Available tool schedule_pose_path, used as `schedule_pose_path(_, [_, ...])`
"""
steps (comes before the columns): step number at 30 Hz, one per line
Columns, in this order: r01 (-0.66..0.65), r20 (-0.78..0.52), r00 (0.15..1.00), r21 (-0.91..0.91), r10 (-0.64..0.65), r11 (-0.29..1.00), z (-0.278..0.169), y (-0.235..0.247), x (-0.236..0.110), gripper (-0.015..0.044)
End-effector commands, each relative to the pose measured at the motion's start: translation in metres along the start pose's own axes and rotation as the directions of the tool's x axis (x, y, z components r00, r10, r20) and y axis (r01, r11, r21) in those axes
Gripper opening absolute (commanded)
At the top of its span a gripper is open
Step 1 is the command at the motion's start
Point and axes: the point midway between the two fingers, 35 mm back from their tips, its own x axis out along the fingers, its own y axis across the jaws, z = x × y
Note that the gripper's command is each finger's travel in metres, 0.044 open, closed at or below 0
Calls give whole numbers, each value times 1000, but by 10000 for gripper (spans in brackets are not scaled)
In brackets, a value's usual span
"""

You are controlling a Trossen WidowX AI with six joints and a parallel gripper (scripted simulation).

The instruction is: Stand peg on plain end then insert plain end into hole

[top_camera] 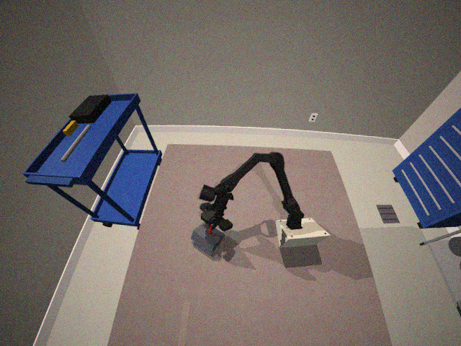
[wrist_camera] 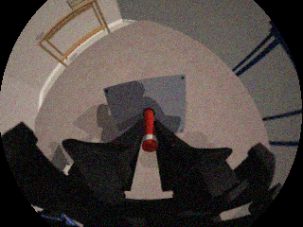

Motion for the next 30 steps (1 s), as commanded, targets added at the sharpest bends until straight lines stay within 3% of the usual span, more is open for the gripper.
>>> schedule_pose_path(1, [-2, 2, 1000, -5, 2, 1000, 0, 1, 3, 0])
schedule_pose_path(30, [0, -2, 1000, 0, 0, 1000, 0, 1, 13, 0])
